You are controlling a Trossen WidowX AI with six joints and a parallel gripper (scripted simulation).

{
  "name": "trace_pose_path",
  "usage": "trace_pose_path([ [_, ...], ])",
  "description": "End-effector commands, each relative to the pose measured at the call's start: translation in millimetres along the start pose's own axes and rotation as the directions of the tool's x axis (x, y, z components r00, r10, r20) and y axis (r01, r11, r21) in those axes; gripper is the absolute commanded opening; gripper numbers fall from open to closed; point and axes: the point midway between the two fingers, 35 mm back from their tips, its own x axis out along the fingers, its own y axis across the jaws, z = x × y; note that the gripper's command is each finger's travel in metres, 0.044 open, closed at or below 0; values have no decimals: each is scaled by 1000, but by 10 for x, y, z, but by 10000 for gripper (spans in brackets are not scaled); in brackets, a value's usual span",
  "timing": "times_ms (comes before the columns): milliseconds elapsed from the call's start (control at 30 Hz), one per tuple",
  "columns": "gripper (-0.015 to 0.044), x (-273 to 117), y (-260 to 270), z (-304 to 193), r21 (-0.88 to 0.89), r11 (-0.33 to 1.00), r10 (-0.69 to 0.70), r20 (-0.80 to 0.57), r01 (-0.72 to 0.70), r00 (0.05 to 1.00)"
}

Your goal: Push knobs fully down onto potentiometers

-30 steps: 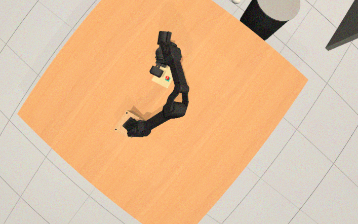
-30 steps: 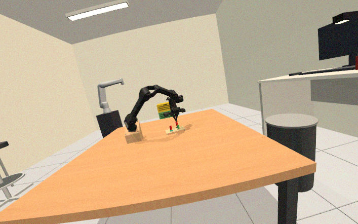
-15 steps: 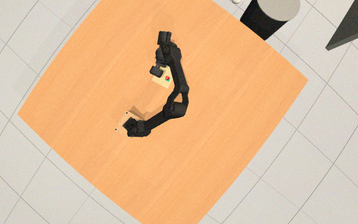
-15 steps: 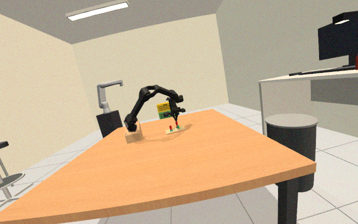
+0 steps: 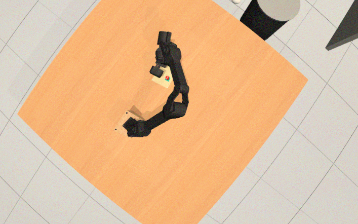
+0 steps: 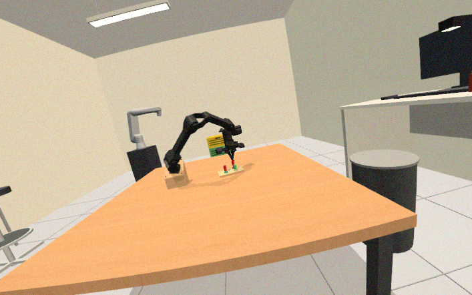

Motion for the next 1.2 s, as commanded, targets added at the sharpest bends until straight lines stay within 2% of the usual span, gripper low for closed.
trace_pose_path([
  [0,0,53,-1,13,1,1000,-3,5,3,1000],
  [1167,0,95,-1,14,1,1000,-3,5,3,1000],
])
